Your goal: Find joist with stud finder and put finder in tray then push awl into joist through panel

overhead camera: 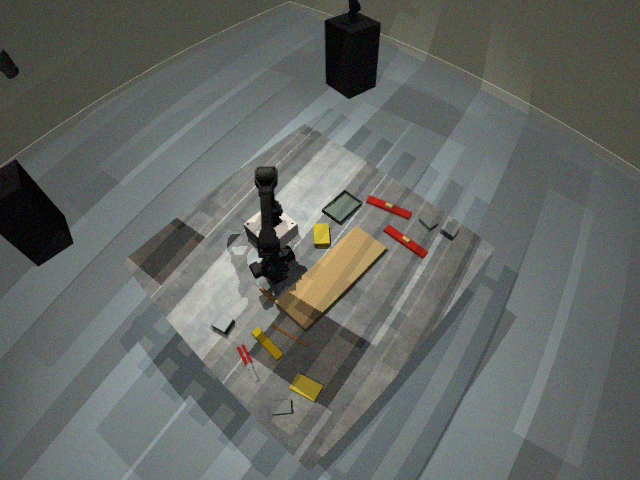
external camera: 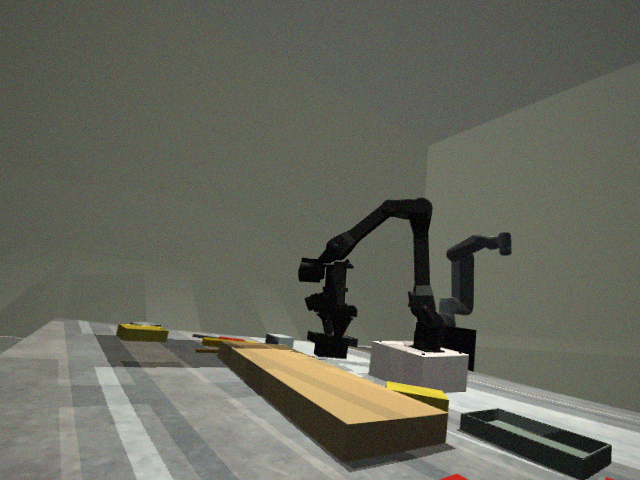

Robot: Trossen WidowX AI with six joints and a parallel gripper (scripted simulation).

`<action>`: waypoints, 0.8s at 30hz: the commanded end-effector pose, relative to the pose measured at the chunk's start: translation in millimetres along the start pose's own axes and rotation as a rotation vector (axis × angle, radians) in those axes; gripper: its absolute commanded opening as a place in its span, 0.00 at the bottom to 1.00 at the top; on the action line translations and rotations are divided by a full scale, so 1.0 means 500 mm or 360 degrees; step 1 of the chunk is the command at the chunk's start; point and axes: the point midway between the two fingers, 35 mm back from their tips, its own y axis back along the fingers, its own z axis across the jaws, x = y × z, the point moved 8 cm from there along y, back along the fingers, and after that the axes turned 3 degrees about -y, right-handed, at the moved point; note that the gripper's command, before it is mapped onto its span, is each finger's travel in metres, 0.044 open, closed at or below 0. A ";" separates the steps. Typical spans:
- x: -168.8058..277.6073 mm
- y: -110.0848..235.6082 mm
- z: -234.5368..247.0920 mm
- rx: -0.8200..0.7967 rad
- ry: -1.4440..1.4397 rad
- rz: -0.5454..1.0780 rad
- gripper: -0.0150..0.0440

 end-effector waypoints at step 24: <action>-0.005 -0.001 -0.043 0.0185 -0.0012 0.0004 0.25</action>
